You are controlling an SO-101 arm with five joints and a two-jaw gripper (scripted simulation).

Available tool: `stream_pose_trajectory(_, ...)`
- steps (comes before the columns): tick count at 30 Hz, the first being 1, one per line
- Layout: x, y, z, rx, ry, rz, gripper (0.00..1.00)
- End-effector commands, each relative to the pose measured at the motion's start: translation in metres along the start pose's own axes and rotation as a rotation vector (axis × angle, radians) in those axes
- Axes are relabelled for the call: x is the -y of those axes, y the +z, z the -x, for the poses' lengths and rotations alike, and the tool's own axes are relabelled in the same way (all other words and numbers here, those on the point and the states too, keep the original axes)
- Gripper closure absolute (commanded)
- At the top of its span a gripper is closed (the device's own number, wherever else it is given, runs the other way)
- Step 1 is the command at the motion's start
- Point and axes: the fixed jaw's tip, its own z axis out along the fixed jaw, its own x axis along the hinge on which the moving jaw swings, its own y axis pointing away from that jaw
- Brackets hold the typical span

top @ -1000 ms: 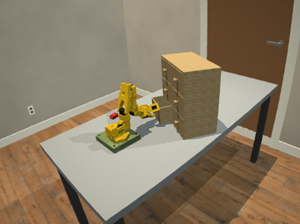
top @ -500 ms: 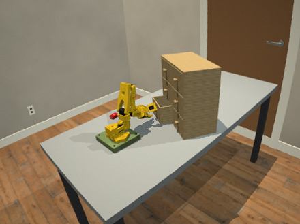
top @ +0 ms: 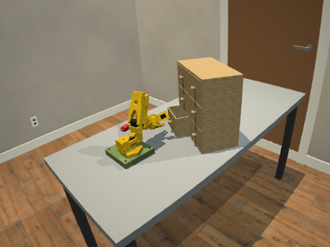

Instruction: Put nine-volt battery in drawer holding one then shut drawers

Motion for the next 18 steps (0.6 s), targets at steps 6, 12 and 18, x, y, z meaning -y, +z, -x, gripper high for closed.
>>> stream_pose_trajectory(6, -0.004, -0.002, -0.003, -0.006, -0.010, 0.026, 0.79)
stream_pose_trajectory(12, -0.002, 0.002, -0.004, -0.019, -0.040, 0.004, 0.79)
stream_pose_trajectory(18, 0.000, 0.010, -0.005, -0.047, -0.102, -0.037, 0.79)
